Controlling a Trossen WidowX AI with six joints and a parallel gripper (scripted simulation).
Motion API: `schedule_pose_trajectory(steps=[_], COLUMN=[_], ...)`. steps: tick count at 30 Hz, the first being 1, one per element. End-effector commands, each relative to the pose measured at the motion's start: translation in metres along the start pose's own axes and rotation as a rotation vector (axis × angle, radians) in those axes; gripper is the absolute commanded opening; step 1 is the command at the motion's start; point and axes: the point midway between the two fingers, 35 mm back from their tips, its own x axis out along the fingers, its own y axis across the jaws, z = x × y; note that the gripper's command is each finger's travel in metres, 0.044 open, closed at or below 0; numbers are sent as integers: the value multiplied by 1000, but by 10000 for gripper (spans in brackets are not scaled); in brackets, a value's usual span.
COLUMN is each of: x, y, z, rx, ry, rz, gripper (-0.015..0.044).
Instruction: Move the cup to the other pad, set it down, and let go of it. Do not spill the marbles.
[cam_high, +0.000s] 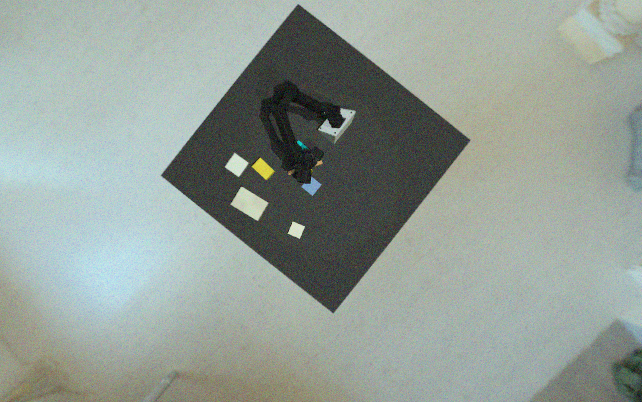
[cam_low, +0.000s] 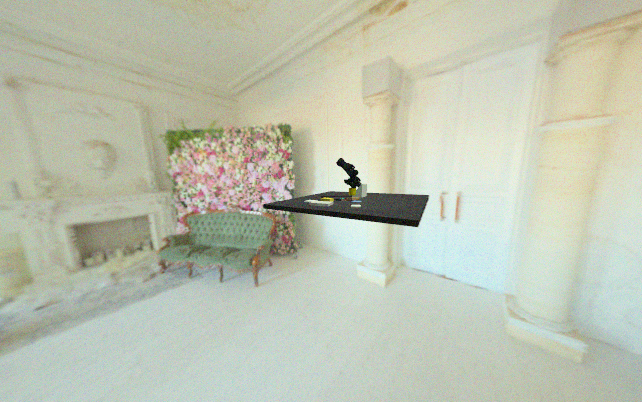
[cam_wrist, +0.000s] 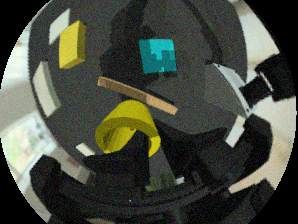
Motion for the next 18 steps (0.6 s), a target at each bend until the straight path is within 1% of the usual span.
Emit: schedule_pose_trajectory(steps=[1, 18], x=[1, 0], y=[-6, -22], z=[8, 35], rx=[-8, -9], ry=[-6, -8], rz=[-4, -5], gripper=[0, 0])
